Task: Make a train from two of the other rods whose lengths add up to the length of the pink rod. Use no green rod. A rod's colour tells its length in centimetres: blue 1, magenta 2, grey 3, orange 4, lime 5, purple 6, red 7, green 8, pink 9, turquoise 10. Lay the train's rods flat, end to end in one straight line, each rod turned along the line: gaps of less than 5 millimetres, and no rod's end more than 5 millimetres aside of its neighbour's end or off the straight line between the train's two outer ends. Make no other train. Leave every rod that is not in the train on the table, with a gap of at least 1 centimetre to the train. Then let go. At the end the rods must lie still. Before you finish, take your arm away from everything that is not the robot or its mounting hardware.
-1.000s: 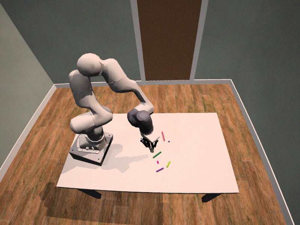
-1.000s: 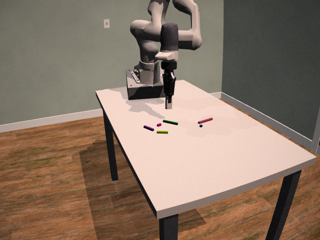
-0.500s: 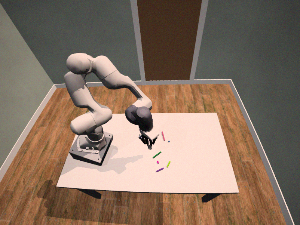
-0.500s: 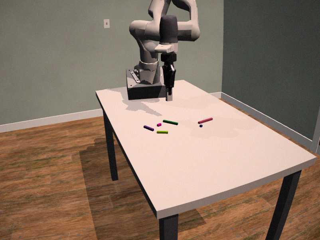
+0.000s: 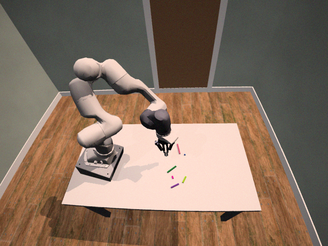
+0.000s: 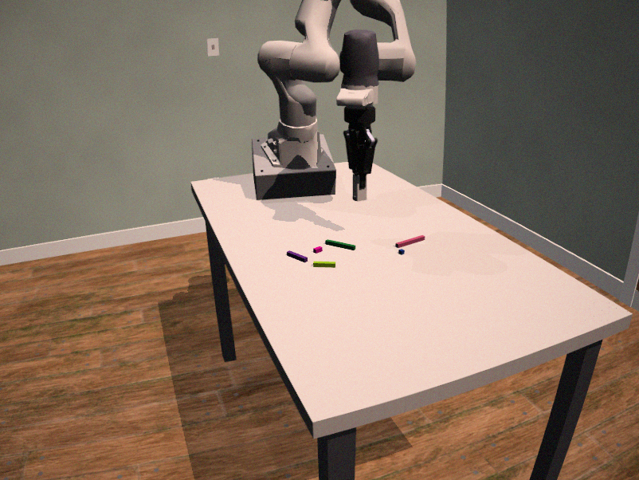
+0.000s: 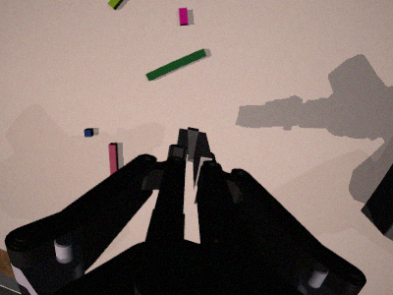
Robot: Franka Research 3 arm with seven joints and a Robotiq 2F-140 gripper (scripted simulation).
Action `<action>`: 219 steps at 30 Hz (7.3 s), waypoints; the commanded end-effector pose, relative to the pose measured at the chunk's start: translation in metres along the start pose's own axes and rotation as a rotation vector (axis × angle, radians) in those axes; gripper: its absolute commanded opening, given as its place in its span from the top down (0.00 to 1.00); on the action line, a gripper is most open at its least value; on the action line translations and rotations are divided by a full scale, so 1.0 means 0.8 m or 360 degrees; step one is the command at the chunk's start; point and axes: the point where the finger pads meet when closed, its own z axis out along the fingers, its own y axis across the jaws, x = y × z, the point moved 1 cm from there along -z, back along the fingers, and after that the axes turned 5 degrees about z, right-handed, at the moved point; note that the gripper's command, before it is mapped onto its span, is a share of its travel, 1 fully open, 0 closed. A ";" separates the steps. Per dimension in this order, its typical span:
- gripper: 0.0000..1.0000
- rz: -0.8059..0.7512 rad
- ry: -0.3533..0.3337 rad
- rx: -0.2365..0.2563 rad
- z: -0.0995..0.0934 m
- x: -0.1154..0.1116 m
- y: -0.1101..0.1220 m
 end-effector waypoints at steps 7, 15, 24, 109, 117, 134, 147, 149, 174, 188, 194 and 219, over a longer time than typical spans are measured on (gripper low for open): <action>0.97 -0.0308 -0.0024 -0.0007 -0.001 -0.127 -0.022; 0.97 -0.0308 -0.0024 -0.0007 -0.001 -0.127 -0.022; 0.97 -0.0310 -0.0015 -0.0008 0.004 -0.127 -0.022; 0.97 -0.0320 -0.0013 -0.0009 0.110 -0.127 -0.025; 0.97 -0.0321 -0.0013 -0.0009 0.110 -0.127 -0.025; 0.97 -0.0321 -0.0013 -0.0009 0.110 -0.127 -0.025; 0.97 -0.0321 -0.0013 -0.0009 0.119 -0.127 -0.025; 0.97 -0.0321 -0.0013 -0.0009 0.121 -0.127 -0.025; 0.97 -0.0321 -0.0013 -0.0009 0.125 -0.127 -0.025; 0.97 -0.0321 -0.0013 -0.0009 0.125 -0.127 -0.025; 0.95 -0.0321 -0.0013 -0.0009 0.125 -0.127 -0.025; 0.85 -0.0321 -0.0013 -0.0009 0.124 -0.127 -0.025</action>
